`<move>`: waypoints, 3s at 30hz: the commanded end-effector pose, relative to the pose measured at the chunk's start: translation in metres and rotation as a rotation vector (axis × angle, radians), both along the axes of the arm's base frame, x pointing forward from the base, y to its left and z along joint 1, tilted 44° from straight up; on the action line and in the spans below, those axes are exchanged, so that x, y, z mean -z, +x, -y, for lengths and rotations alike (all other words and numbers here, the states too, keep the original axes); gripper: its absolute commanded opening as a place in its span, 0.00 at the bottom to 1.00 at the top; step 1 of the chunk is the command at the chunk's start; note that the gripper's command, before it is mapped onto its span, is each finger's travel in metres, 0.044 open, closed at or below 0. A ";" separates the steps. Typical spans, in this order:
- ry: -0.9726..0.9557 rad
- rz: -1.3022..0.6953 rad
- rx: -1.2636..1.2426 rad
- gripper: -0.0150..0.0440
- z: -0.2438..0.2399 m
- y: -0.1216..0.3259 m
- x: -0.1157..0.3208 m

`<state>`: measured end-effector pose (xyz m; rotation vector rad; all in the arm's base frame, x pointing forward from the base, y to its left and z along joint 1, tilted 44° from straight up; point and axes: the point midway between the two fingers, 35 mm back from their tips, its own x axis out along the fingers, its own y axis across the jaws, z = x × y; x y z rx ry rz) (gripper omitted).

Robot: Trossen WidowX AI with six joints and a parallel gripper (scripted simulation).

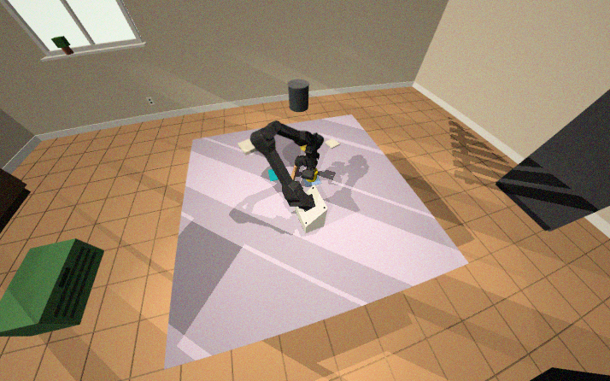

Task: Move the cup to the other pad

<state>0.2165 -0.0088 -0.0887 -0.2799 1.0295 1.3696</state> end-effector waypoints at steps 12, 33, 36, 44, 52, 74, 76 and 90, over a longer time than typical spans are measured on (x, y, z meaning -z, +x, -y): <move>0.009 -0.010 0.005 0.54 -0.017 -0.007 0.016; 0.004 -0.003 -0.001 0.36 -0.015 -0.005 0.016; 0.004 -0.003 -0.001 0.32 -0.015 -0.005 0.016; 0.004 -0.004 0.000 0.25 -0.013 -0.005 0.013; 0.003 -0.007 0.003 0.25 0.006 -0.001 -0.007; 0.010 -0.017 0.012 0.25 0.023 -0.002 -0.028; 0.010 -0.017 0.012 0.25 0.023 -0.002 -0.028; 0.008 -0.013 0.008 0.25 0.009 0.006 -0.039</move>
